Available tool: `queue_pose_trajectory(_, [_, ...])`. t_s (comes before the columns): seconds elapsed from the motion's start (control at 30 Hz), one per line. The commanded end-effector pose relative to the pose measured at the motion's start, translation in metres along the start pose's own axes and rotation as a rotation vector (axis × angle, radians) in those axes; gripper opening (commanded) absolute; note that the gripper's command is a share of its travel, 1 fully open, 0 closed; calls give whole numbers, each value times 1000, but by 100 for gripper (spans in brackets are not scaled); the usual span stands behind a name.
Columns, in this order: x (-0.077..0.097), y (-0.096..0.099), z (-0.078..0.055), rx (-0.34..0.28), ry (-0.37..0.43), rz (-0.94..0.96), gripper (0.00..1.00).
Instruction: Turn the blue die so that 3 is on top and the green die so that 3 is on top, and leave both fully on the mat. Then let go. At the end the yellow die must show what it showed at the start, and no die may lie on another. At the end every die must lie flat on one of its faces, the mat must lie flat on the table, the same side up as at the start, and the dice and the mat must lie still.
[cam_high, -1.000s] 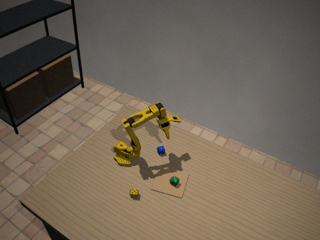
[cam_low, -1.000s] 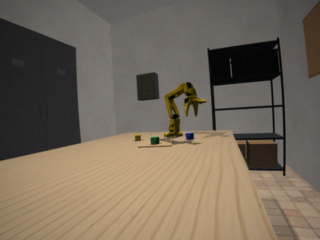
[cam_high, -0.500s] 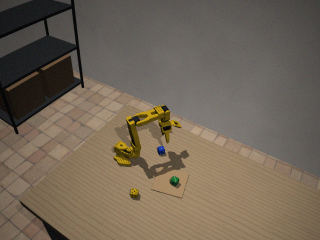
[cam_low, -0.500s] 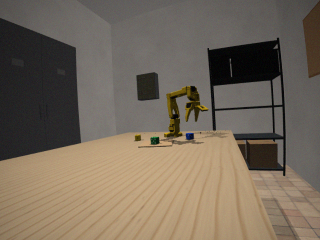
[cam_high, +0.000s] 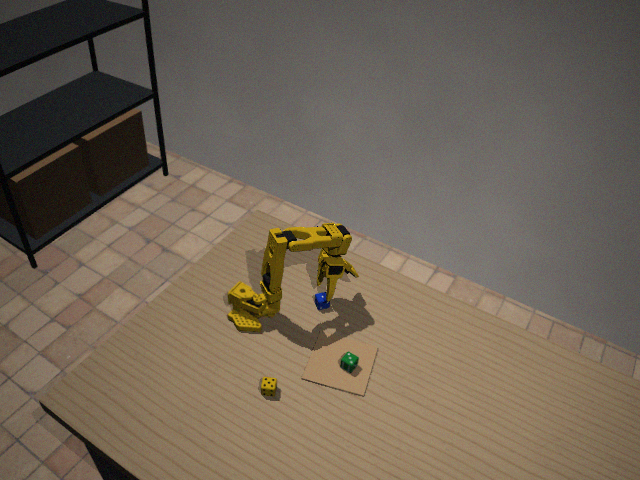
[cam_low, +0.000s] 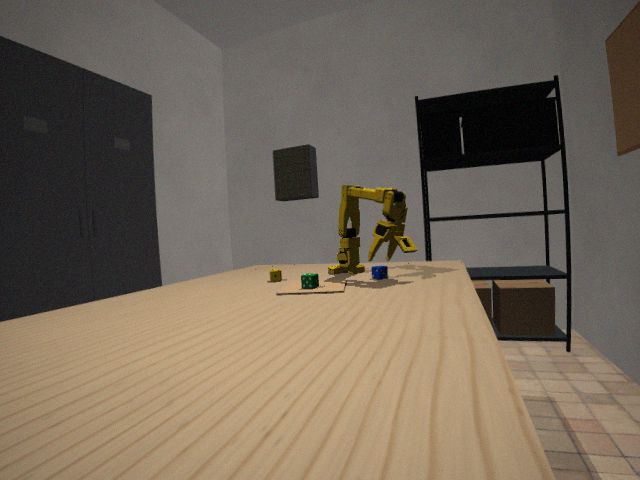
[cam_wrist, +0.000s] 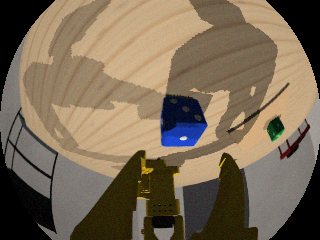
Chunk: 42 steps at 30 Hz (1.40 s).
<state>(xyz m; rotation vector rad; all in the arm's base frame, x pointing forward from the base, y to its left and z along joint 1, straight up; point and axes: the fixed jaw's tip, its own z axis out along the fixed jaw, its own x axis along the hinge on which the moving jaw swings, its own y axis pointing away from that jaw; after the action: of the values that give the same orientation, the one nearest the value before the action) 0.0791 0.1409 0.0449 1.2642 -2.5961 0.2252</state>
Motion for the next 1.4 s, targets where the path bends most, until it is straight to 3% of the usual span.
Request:
queue_pose_trajectory(0.0, [-3, 2, -5, -2, -26, -1, 35])
queue_pose_trajectory(0.87, [-5, 2, -5, -1, -18, 8, 35])
queue_pose_trajectory(1.37, [-7, 2, 5, 2, 12, 6, 35])
